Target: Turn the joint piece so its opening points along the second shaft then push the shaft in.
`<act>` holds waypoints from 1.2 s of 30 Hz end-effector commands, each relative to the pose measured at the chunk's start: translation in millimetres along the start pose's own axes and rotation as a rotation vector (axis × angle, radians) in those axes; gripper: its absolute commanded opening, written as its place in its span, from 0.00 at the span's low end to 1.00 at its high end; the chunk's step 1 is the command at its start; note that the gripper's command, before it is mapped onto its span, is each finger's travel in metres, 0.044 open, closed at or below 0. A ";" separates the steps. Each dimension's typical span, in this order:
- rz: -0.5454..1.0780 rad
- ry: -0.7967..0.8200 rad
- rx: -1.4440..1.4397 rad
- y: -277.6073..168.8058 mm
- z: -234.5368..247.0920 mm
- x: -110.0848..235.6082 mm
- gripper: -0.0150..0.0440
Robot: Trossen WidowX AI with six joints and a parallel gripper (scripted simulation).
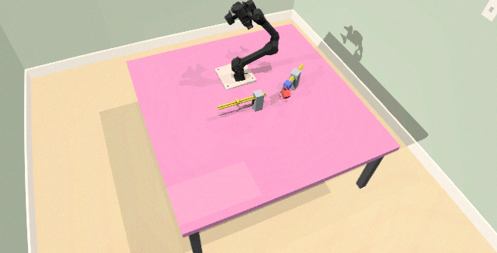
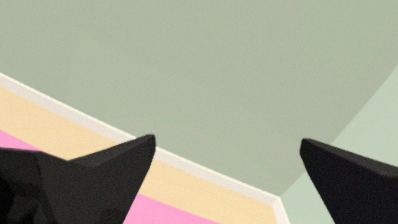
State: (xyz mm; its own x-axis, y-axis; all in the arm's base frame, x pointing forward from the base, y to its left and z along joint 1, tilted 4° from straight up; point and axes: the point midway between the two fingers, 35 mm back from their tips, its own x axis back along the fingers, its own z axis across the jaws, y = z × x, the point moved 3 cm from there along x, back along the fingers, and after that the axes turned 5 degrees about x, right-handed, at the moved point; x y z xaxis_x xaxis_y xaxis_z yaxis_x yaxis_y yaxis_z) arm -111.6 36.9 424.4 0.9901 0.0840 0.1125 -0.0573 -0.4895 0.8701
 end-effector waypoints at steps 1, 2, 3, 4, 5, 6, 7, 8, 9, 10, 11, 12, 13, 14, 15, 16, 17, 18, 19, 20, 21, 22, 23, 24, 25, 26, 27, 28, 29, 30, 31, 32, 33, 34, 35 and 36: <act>-0.020 0.079 0.008 12.2 15.4 -3.4 1.00; -0.029 0.111 0.017 16.7 21.4 -4.3 1.00; -0.038 0.143 0.025 21.1 27.6 -4.9 1.00; -0.046 0.175 0.034 25.4 33.8 -5.2 1.00; -0.055 0.207 0.043 29.7 40.1 -5.2 1.00; -0.064 0.239 0.052 33.9 46.5 -4.9 1.00; -0.072 0.271 0.062 38.0 52.9 -4.3 1.00; -0.081 0.302 0.071 42.0 59.4 -3.4 1.00; -0.089 0.335 0.080 45.5 65.8 -2.2 1.00; -0.098 0.367 0.089 48.9 72.1 -0.8 1.00; -0.106 0.400 0.099 52.1 78.5 1.0 1.00; -0.114 0.432 0.108 55.3 84.8 3.1 1.00; -0.122 0.464 0.118 58.3 91.1 5.4 1.00; -0.130 0.496 0.128 61.2 97.4 8.0 1.00; -0.138 0.528 0.138 64.0 103.6 10.9 1.00; -0.146 0.559 0.148 66.7 109.7 14.0 1.00; -0.154 0.591 0.157 69.8 116.1 17.6 1.00; -0.162 0.623 0.165 72.8 122.7 21.6 1.00; -0.170 0.655 0.174 75.7 129.2 25.8 1.00; -0.178 0.688 0.184 78.4 135.6 30.4 1.00; -0.185 0.720 0.193 81.0 141.9 35.3 1.00; -0.193 0.752 0.203 83.4 148.1 40.5 1.00; -0.200 0.784 0.213 85.6 154.2 45.9 1.00; -0.208 0.815 0.223 87.6 160.2 51.7 1.00; -0.215 0.846 0.236 89.2 165.7 57.5 1.00; -0.222 0.877 0.249 90.6 171.1 63.6 1.00; -0.230 0.908 0.262 91.8 176.4 69.9 1.00; -0.237 0.939 0.276 92.8 181.5 76.5 1.00; -0.244 0.970 0.290 93.6 186.4 83.3 1.00; -0.251 1.000 0.304 94.3 191.1 90.2 1.00; -0.258 1.030 0.319 94.7 195.6 97.4 1.00; -0.265 1.060 0.333 94.9 199.9 104.8 1.00; -0.272 1.089 0.347 95.1 204.2 112.7 1.00; -0.278 1.119 0.362 95.0 208.3 120.9 1.00; -0.285 1.148 0.377 94.7 212.2 129.2 1.00; -0.291 1.177 0.392 94.2 215.8 137.8 1.00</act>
State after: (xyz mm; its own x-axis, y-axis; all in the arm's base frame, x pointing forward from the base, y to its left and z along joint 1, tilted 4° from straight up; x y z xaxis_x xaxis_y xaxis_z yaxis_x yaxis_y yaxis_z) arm 22.2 -176.8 421.7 0.3144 0.8415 0.4393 0.3488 -0.5328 0.7711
